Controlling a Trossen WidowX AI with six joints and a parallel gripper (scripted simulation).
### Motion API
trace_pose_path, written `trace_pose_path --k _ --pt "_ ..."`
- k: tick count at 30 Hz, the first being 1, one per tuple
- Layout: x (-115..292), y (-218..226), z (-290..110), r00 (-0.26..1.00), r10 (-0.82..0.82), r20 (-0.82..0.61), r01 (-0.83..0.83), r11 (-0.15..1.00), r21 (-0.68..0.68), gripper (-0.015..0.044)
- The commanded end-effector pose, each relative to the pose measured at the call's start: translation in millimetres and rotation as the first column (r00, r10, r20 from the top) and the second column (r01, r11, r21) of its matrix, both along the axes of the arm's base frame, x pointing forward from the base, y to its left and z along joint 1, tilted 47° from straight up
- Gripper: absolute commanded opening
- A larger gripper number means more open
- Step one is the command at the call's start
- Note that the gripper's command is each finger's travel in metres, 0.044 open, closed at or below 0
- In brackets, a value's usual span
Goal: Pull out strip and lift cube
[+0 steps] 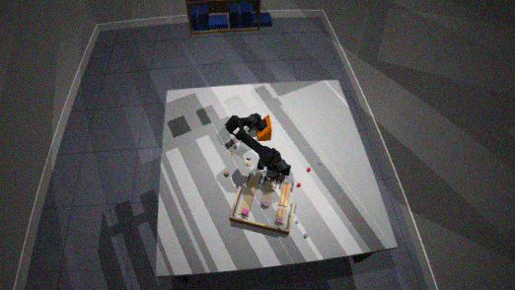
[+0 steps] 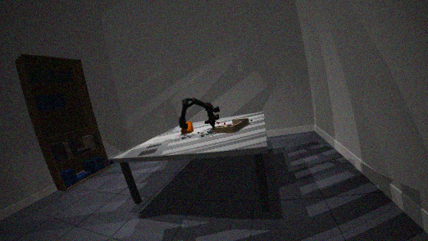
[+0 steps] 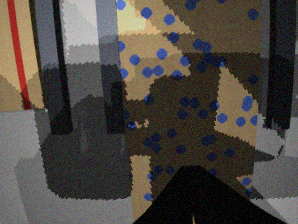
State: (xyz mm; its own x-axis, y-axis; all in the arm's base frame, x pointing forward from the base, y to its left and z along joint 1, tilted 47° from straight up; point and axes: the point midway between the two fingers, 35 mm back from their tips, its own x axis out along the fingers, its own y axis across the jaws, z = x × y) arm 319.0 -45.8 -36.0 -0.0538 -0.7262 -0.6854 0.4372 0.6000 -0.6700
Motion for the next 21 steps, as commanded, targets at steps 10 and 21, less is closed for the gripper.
trace_pose_path --k 10,21 --pt "-25.9 4.9 -10.8 1.000 -0.013 -0.023 0.013 1.000 0.006 0.0000" --pt "-40.6 10.8 -15.4 1.000 -0.013 -0.024 0.013 1.000 0.007 0.0000"
